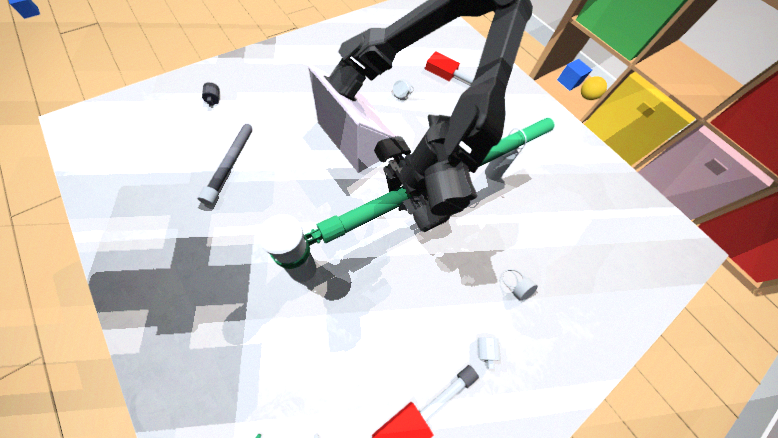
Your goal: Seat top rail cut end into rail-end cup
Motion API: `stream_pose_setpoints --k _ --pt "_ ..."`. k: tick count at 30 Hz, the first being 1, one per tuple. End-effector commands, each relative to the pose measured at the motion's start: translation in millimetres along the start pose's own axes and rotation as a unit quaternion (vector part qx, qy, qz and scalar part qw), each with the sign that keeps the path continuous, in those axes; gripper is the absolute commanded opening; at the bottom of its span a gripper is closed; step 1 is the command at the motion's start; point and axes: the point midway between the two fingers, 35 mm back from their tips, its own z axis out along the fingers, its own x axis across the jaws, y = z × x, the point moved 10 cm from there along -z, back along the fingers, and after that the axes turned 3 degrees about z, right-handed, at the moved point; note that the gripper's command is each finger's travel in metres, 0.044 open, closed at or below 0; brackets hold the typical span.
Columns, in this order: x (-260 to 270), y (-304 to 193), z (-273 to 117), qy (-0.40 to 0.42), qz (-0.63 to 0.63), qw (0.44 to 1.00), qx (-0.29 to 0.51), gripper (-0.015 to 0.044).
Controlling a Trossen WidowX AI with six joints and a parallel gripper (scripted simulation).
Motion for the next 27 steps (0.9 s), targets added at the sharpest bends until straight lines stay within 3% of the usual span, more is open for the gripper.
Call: stream_pose_setpoints --k 1,27 --pt "1.0 -5.5 -2.9 -0.004 0.002 1.000 0.005 0.0000" --pt "0.0 -0.1 0.0 0.000 0.000 1.000 0.000 0.0000"
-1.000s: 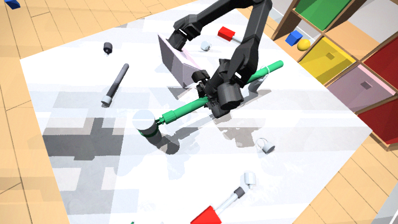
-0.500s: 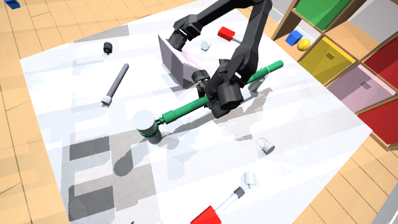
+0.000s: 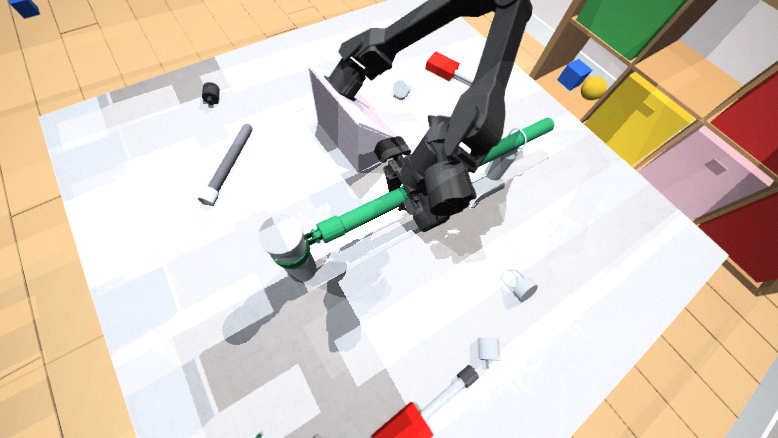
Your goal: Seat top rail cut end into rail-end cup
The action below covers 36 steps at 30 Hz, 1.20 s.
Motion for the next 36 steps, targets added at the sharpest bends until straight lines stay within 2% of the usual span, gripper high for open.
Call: stream_pose_setpoints --k 1,36 --pt "0.1 -0.3 -0.4 0.000 0.000 1.000 0.001 0.0000" --pt "1.1 -2.0 -2.9 0.000 0.002 1.000 0.005 0.0000"
